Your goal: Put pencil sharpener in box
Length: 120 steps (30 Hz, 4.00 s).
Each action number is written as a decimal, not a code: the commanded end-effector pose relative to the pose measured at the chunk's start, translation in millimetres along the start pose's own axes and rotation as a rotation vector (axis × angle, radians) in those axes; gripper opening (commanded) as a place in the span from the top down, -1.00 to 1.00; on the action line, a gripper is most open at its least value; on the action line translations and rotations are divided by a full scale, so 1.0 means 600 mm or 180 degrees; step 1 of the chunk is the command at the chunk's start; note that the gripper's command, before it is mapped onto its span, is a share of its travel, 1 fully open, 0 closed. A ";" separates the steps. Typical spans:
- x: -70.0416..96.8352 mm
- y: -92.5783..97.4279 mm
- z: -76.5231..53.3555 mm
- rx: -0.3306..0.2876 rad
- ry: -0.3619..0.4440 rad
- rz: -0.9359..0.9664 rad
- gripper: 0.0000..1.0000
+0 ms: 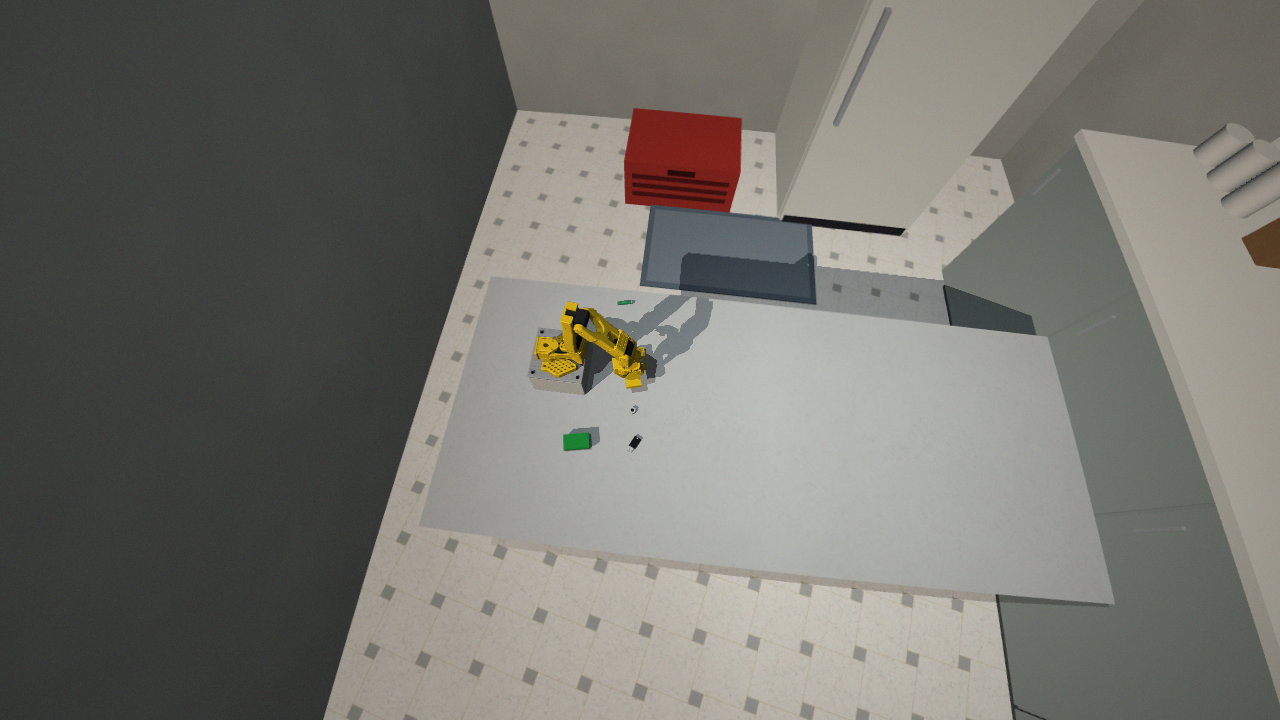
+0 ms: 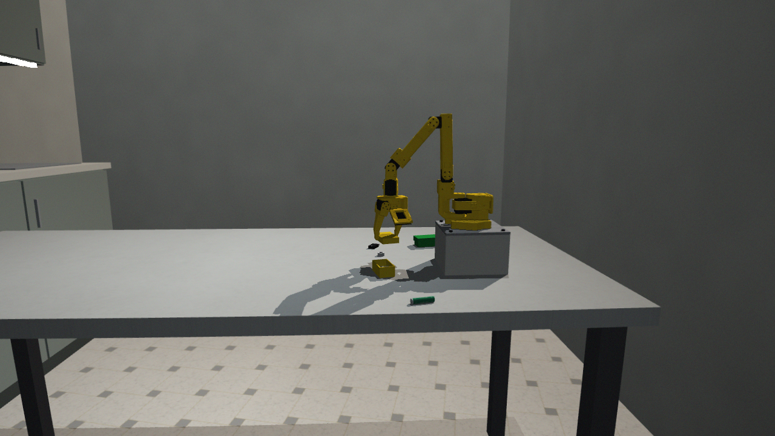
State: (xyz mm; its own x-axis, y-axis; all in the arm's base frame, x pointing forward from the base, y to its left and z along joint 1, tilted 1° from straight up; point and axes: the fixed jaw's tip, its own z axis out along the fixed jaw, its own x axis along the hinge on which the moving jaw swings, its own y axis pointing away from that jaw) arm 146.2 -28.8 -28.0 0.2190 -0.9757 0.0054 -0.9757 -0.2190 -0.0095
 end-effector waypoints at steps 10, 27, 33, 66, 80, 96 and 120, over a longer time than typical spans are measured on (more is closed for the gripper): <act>0.000 0.005 -0.004 0.0000 -0.0005 0.0034 0.56; -0.002 0.003 -0.004 0.0000 -0.0005 0.0034 0.56; -0.020 -0.008 -0.005 0.0001 -0.0007 0.0034 0.56; -0.107 -0.038 -0.005 0.0004 -0.0018 0.0034 0.56; -0.108 -0.039 -0.004 0.0004 -0.0018 0.0034 0.56; -0.110 -0.041 -0.001 0.0004 -0.0019 0.0034 0.56; -0.110 -0.045 -0.001 0.0004 -0.0019 0.0050 0.56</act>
State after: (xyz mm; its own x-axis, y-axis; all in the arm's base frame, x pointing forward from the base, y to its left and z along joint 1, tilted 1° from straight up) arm 158.7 40.0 -26.2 0.2052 -0.9787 0.0006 -0.9785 -0.2052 -0.0196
